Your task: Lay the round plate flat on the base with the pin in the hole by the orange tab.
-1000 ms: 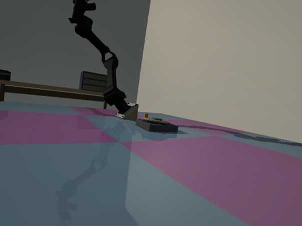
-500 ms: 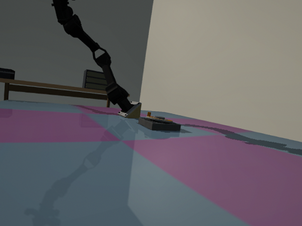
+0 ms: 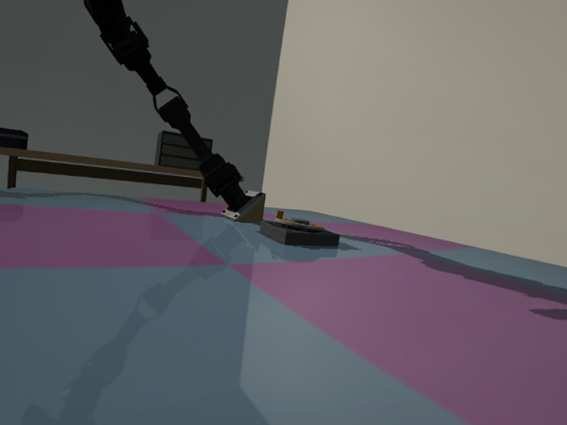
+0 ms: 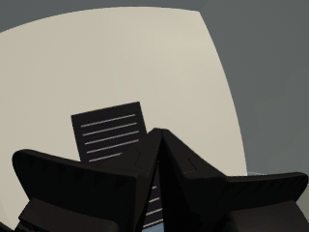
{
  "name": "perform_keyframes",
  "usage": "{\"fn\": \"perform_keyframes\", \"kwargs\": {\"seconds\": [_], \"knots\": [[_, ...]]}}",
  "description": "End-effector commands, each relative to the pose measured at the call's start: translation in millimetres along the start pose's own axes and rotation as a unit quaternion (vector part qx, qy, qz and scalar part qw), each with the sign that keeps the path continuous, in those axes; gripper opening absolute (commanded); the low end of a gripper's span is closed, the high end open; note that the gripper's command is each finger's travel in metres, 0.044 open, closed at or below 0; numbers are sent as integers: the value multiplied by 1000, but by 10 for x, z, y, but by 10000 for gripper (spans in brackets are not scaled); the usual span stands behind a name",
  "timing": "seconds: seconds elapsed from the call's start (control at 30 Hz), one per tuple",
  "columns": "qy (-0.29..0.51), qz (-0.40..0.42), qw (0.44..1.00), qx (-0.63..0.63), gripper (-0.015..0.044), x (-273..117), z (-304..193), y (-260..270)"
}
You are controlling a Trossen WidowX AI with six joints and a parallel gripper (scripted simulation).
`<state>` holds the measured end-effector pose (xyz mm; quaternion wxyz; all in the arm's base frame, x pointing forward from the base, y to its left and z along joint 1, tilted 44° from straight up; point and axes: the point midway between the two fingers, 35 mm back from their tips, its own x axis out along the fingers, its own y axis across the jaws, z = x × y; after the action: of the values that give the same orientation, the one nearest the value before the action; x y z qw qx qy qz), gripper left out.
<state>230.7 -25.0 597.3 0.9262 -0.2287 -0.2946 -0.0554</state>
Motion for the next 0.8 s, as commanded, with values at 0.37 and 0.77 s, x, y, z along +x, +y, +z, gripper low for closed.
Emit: {"fn": "perform_keyframes", "kwargs": {"seconds": [0.37,0.77], "knots": [[348,72,909,217,0,75,-2039,1274],[623,91,745,219,0,-878,-3113,2461]]}}
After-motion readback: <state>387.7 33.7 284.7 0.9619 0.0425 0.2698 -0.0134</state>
